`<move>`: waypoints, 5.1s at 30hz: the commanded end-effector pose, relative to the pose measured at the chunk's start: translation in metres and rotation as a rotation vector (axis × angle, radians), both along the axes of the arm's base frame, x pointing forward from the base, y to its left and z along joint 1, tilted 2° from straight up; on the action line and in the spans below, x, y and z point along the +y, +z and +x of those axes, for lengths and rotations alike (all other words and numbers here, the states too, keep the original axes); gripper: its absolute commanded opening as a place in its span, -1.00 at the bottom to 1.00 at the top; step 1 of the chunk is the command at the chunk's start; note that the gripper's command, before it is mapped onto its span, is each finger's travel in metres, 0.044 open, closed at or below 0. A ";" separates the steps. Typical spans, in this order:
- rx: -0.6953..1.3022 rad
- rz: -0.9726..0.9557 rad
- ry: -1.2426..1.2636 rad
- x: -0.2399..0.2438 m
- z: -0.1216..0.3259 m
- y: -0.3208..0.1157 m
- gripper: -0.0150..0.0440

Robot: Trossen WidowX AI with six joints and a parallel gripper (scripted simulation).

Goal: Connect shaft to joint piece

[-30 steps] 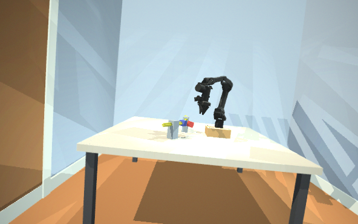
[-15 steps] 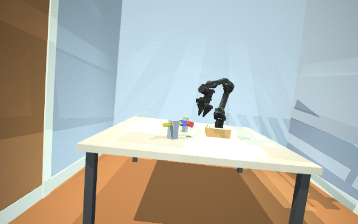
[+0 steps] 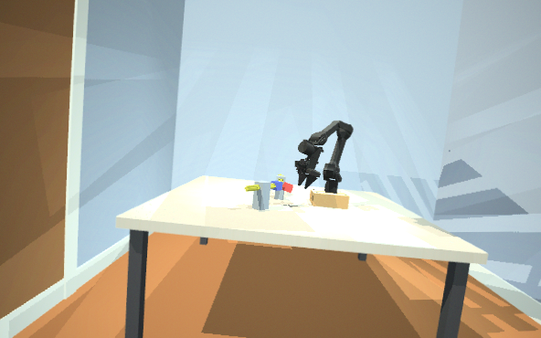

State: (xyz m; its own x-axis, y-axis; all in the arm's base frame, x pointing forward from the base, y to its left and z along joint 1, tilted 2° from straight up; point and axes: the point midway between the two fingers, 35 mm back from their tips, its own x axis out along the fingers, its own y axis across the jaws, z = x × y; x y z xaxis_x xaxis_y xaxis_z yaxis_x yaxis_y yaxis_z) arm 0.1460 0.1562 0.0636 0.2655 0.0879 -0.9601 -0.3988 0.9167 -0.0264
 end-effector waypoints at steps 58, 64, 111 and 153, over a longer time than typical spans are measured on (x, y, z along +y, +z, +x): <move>0.002 -0.011 0.003 0.026 0.070 -0.045 0.12; 0.002 -0.011 0.003 0.026 0.070 -0.045 0.12; 0.002 -0.011 0.003 0.026 0.070 -0.045 0.12; 0.002 -0.011 0.003 0.026 0.070 -0.045 0.12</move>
